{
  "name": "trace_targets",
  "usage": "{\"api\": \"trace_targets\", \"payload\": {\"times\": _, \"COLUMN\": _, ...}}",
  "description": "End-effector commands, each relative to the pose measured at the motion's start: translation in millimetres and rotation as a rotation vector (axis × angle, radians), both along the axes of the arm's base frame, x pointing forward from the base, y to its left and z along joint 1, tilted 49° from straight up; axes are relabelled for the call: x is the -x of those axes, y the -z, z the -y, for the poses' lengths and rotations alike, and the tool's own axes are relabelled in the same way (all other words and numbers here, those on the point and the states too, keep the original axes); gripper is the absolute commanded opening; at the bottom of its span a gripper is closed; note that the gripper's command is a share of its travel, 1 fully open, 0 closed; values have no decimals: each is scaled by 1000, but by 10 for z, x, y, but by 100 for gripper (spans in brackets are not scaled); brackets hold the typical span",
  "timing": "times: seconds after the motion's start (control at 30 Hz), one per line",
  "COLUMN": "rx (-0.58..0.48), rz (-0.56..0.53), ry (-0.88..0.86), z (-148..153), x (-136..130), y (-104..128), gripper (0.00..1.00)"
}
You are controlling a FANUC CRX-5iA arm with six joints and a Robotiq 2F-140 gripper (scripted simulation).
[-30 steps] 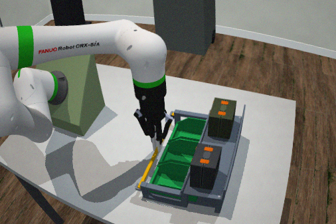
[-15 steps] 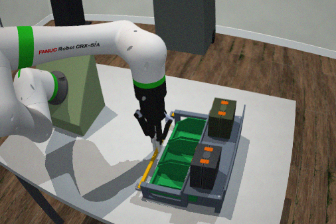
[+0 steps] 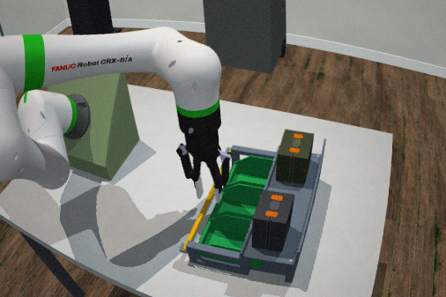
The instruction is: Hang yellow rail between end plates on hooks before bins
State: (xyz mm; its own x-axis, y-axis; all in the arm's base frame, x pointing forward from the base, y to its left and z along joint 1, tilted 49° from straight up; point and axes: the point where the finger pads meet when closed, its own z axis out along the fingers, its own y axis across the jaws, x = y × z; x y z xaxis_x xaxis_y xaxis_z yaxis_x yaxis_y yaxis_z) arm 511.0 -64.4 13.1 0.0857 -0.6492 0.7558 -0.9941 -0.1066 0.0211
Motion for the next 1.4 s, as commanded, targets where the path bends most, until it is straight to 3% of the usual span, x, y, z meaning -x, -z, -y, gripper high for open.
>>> {"api": "trace_targets", "payload": {"times": 0.0, "rx": 0, "rz": 0, "ry": 0, "z": -3, "x": -1, "y": -1, "gripper": 30}}
{"api": "trace_targets", "payload": {"times": 1.33, "rx": 0, "rz": 0, "ry": 0, "z": -3, "x": -1, "y": -1, "gripper": 30}}
{"api": "trace_targets", "payload": {"times": 1.37, "rx": 0, "rz": 0, "ry": 0, "z": -93, "x": 7, "y": -79, "gripper": 30}}
